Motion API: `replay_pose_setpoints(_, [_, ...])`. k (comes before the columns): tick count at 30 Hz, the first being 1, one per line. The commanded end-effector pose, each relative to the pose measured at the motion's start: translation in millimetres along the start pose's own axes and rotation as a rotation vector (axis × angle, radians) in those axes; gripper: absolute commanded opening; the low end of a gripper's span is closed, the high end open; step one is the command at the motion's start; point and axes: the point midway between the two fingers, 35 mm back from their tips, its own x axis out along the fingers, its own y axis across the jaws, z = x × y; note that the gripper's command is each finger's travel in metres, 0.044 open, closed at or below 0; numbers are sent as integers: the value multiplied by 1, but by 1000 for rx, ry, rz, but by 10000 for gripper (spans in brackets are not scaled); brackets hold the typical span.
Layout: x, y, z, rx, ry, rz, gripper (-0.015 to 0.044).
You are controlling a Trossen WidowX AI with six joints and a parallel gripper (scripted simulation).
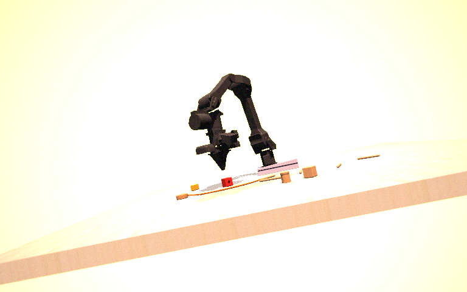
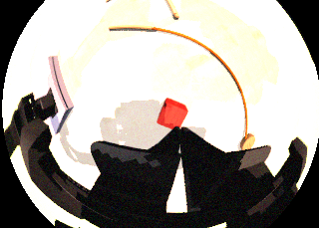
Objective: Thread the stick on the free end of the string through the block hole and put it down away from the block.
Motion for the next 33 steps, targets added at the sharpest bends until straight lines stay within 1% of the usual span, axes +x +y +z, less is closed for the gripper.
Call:
replay_pose_setpoints(1, [0, 0, 0, 0, 0, 0, 0])
replay_pose_setpoints(6, [0, 0, 0, 0, 0, 0, 0])
replay_pose_setpoints(8, [0, 1, 5, -47, -1, 0, 53])
replay_pose_setpoints(10, [0, 4, 19, -190, -2, 1, 105])
replay_pose_setpoints(12, [0, 11, 43, -427, -5, 3, 157])
replay_pose_setpoints(16, [0, 34, 94, -991, -9, 5, 263])
replay_pose_setpoints(19, [-1, 48, 120, -1319, -18, 1, 341])
replay_pose_setpoints(20, [-1, 51, 124, -1372, -20, 0, 368])
replay_pose_setpoints(23, [-1, 52, 125, -1389, -20, 0, 440])
replay_pose_setpoints(29, [-1, 52, 125, -1389, -20, 0, 440])
replay_pose_setpoints(33, [-1, 52, 125, -1389, -20, 0, 335])
